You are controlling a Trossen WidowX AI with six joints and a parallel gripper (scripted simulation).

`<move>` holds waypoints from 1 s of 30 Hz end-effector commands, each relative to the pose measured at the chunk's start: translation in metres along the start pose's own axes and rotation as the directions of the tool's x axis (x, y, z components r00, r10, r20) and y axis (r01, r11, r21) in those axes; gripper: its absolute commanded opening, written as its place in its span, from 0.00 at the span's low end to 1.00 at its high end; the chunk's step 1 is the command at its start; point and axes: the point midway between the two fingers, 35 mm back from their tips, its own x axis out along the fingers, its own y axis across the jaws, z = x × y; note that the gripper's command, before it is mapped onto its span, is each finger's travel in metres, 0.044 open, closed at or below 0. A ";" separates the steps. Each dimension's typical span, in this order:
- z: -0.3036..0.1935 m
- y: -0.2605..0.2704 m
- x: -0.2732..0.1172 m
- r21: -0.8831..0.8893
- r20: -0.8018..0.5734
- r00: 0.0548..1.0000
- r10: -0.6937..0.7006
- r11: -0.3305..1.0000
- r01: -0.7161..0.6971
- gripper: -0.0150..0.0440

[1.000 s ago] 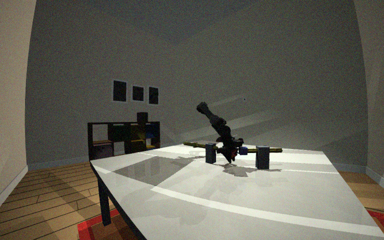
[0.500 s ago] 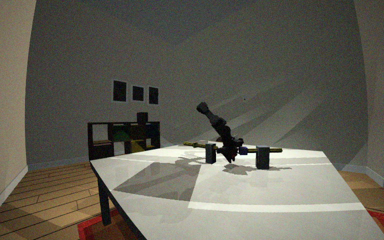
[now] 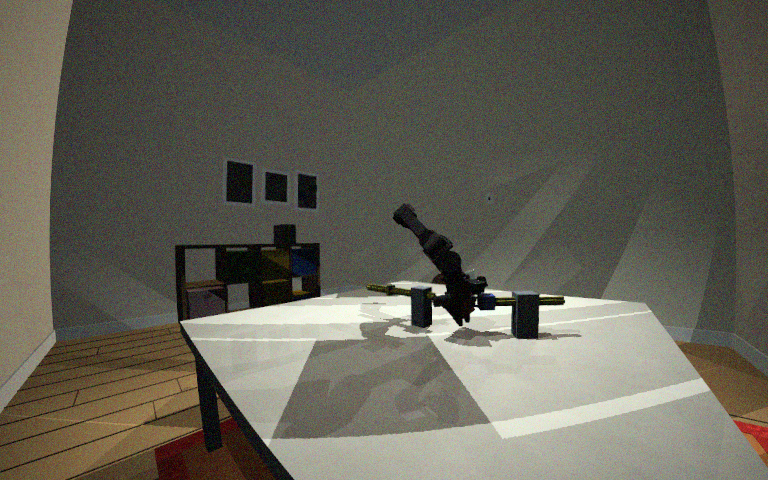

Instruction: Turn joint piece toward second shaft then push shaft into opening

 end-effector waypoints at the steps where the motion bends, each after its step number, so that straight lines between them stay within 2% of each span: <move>1: -0.001 0.000 0.000 -0.003 -0.003 1.000 -0.002 1.000 0.002 0.56; 9: -0.001 0.000 0.000 -0.003 -0.003 1.000 -0.002 1.000 0.002 0.56; 11: 0.000 0.000 0.000 0.000 0.000 1.000 0.000 1.000 0.000 0.50; 16: 0.000 0.000 0.000 0.000 0.000 1.000 0.000 1.000 0.000 0.50; 22: 0.000 0.000 0.000 0.000 0.000 1.000 0.000 1.000 0.000 0.25; 30: -0.001 0.000 -0.001 -0.002 -0.029 1.000 0.002 1.000 -0.002 0.25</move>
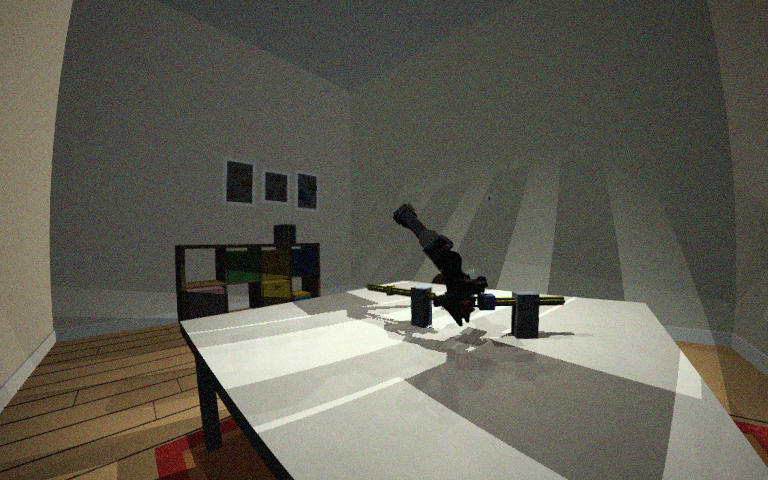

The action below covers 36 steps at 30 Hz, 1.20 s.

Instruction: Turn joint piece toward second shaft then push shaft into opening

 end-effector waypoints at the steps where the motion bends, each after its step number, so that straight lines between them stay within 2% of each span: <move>1: -0.001 0.000 -0.001 0.000 -0.034 0.999 0.002 1.000 -0.002 0.25; 26: -0.008 0.000 -0.025 -0.022 -0.415 0.910 0.024 0.999 -0.037 0.25; 36: -0.009 0.000 -0.030 -0.011 -0.434 0.900 0.038 0.999 -0.047 0.25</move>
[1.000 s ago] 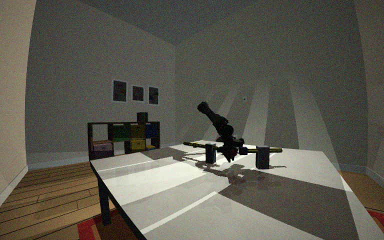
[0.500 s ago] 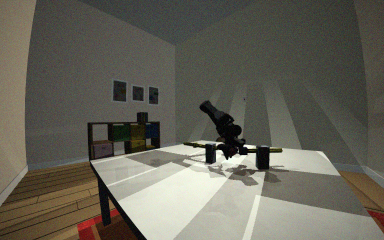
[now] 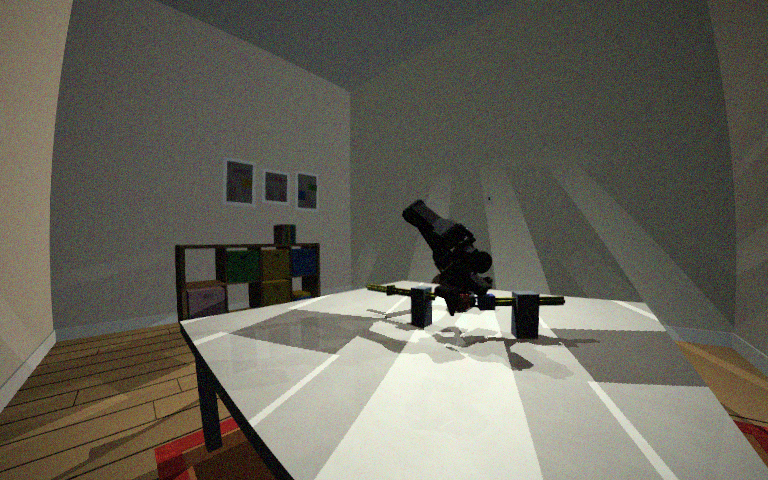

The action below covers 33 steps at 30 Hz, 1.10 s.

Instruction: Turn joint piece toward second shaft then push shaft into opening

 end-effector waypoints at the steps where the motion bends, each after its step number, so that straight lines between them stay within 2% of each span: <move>1: 0.000 0.000 -0.001 -0.009 -0.021 1.000 -0.002 1.000 0.002 0.25; 30: -0.001 0.000 -0.002 -0.003 -0.024 1.000 0.007 1.000 -0.007 0.25; 33: -0.001 0.000 -0.002 -0.003 -0.024 1.000 0.007 1.000 -0.007 0.39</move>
